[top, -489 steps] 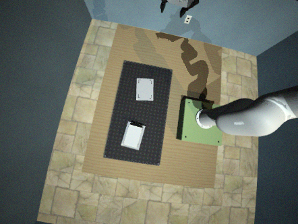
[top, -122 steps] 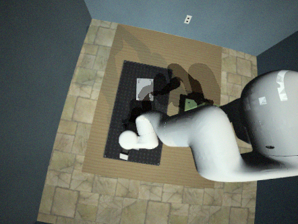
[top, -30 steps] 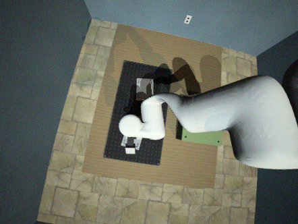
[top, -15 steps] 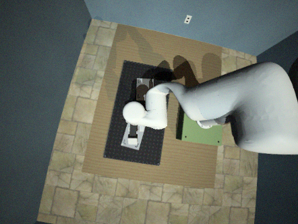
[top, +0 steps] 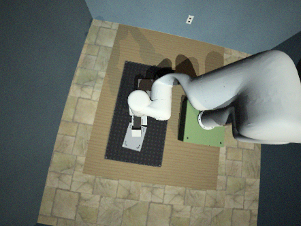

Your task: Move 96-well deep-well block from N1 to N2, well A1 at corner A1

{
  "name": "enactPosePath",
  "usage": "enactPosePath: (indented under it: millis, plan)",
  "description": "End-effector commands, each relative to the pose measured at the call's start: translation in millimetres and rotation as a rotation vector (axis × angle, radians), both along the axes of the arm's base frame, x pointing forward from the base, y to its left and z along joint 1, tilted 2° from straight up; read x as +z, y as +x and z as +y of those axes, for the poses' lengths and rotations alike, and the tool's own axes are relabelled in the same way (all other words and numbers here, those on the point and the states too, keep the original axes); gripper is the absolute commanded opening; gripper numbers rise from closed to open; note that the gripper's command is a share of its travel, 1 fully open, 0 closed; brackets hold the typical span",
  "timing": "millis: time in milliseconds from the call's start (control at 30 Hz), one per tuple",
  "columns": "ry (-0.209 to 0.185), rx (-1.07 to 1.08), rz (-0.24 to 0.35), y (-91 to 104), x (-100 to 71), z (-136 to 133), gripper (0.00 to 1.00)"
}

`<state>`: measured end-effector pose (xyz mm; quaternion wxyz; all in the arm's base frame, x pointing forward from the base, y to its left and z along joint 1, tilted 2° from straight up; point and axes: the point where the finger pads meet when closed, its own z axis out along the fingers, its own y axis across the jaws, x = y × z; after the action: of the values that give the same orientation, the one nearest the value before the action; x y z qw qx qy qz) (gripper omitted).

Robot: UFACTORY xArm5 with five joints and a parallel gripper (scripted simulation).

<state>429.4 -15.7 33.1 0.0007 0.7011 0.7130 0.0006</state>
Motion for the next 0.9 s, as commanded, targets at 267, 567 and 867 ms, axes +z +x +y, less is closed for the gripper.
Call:
enactPosePath:
  millis: [267, 567, 867]
  plan:
    - [-0.001, 0.0, -0.006, -5.3, 2.2, -33.4, 0.0]
    - [-0.002, 0.001, -0.008, -11.3, 3.0, -63.0, 0.0]
    - [-0.003, 0.001, -0.009, -16.0, 3.6, -86.0, 0.0]
